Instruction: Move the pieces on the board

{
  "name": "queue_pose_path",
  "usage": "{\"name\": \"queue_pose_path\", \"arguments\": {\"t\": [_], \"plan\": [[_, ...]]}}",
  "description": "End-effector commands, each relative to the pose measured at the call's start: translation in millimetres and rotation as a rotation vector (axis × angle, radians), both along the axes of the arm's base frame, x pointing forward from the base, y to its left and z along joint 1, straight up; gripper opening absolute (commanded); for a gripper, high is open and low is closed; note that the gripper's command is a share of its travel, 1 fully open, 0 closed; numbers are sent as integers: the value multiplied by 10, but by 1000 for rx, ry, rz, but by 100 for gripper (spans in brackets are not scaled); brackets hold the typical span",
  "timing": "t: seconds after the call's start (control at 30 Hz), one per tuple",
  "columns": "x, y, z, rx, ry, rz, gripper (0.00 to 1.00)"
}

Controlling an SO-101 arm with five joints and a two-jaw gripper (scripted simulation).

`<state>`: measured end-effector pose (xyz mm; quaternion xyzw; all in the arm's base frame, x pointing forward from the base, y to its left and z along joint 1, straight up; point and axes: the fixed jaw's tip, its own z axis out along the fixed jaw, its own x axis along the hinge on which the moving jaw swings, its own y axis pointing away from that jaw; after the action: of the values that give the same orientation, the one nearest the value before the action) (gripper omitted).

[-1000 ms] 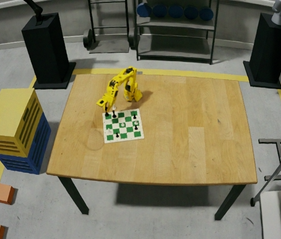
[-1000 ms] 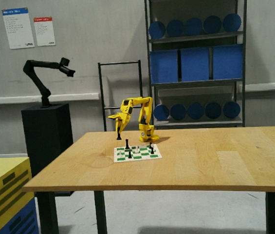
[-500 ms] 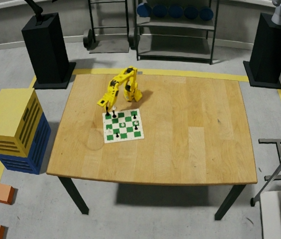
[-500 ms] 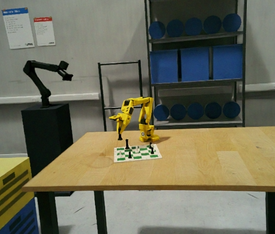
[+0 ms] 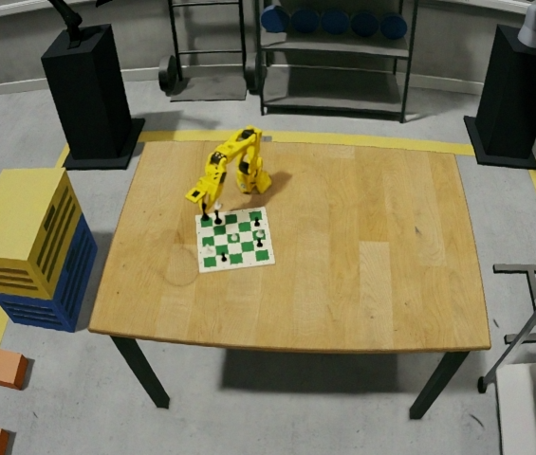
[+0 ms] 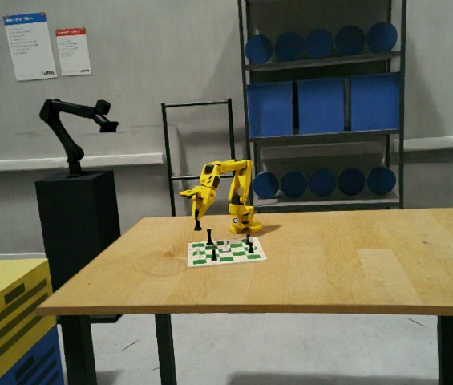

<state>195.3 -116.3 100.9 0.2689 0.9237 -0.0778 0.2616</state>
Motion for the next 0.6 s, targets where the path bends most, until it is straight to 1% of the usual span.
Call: {"name": "queue_pose_path", "arguments": {"t": [0.0,0.33,0.57], "plan": [[0,-16,-4,0,6,1,0],[0,-16,-13,0,6,1,0],[2,-17,-62,0,6,1,0]]}}
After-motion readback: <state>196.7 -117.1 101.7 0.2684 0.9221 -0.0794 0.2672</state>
